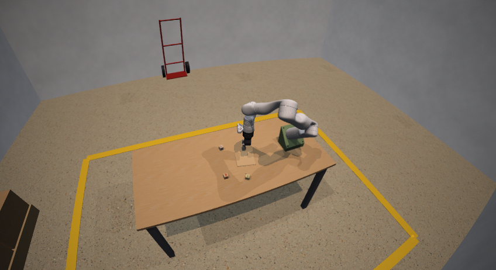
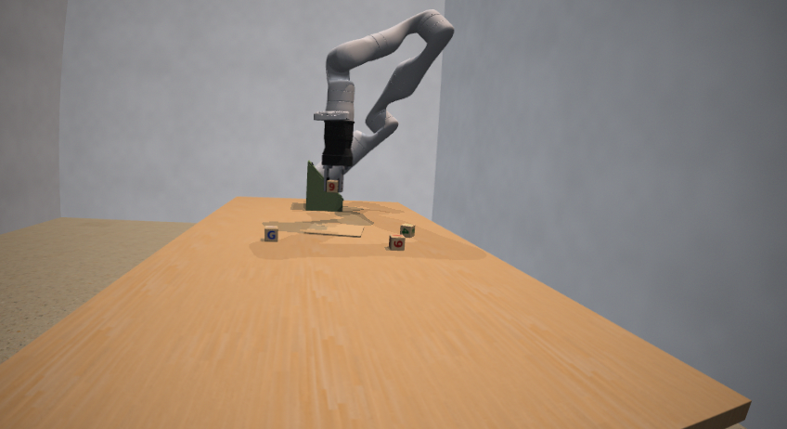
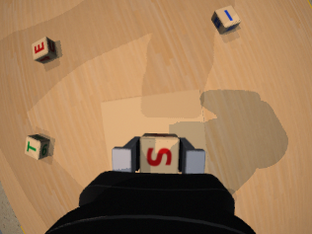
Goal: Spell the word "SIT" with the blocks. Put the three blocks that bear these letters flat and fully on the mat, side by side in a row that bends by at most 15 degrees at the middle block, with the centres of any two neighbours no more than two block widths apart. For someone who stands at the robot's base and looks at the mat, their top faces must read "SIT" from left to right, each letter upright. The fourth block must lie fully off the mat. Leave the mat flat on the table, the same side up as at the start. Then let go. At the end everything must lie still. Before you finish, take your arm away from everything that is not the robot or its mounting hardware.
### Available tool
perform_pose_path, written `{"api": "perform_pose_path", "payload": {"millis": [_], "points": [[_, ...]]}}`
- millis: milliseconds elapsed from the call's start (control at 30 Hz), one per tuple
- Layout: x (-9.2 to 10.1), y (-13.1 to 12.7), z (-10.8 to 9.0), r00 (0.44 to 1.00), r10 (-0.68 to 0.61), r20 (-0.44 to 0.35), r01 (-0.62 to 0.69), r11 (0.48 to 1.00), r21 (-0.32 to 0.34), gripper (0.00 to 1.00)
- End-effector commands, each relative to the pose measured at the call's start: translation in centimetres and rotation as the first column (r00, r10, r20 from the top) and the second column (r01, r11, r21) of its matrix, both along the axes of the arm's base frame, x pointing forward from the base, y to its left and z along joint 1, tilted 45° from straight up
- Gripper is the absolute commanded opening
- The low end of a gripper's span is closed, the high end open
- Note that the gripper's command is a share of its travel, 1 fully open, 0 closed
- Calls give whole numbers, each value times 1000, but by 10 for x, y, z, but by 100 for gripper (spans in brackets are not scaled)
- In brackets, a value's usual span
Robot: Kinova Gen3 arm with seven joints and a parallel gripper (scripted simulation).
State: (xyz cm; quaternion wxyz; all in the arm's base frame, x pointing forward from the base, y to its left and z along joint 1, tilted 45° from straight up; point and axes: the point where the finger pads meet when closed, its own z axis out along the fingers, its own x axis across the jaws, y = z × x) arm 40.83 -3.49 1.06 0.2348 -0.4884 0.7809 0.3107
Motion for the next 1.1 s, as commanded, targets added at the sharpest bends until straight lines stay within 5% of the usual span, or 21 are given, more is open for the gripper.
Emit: {"api": "perform_pose_path", "payload": {"millis": [0, 267, 600, 833, 1067], "points": [[1, -1, 1, 999, 33, 35, -33, 999, -8, 57], [2, 5, 6, 974, 161, 157, -159, 987, -26, 57], [2, 13, 14, 875, 347, 338, -338, 937, -88, 57], [2, 21, 22, 702, 513, 494, -491, 851, -186, 57], [0, 29, 31, 460, 644, 611, -602, 732, -319, 57]]}}
